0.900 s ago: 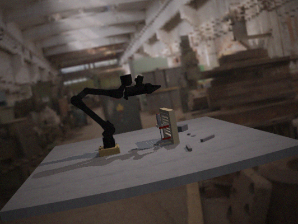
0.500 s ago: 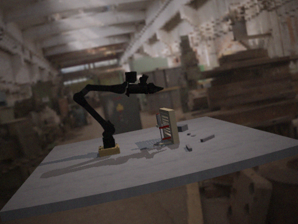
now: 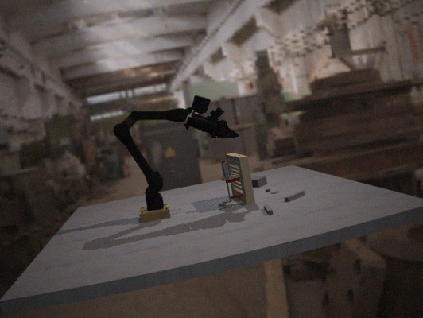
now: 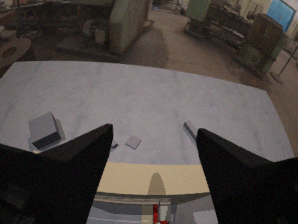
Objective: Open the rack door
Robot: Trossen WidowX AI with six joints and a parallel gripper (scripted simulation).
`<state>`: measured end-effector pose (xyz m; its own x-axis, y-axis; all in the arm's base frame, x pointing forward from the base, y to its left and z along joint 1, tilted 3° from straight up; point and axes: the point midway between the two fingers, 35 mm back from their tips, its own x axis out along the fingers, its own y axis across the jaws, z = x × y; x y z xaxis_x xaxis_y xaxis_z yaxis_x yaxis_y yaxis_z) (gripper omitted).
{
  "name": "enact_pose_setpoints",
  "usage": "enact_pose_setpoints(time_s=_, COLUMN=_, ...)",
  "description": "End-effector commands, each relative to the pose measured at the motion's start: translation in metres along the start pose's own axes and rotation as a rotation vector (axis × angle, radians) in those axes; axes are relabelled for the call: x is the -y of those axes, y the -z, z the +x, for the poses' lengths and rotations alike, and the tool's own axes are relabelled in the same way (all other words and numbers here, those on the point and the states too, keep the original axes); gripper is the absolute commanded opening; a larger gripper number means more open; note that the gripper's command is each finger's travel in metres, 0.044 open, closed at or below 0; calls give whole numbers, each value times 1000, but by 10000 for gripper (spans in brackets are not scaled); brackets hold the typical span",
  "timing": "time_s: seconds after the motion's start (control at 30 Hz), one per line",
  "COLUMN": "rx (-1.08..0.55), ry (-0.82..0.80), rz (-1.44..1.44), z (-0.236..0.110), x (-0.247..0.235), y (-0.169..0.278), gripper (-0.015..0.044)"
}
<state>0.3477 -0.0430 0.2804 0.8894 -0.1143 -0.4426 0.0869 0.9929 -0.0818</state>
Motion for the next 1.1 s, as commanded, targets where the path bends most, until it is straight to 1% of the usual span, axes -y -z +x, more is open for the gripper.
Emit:
enact_pose_setpoints(time_s=0.0, rx=-112, ry=-3, rz=-10, z=9, x=4, y=10, gripper=286)
enact_pose_setpoints(time_s=0.53, rx=-496, ry=-15, rz=-21, z=13, x=22, y=41, gripper=286)
enact_pose_setpoints(time_s=1.07, rx=-877, ry=-63, rz=-7, z=-6, x=36, y=67, gripper=286)
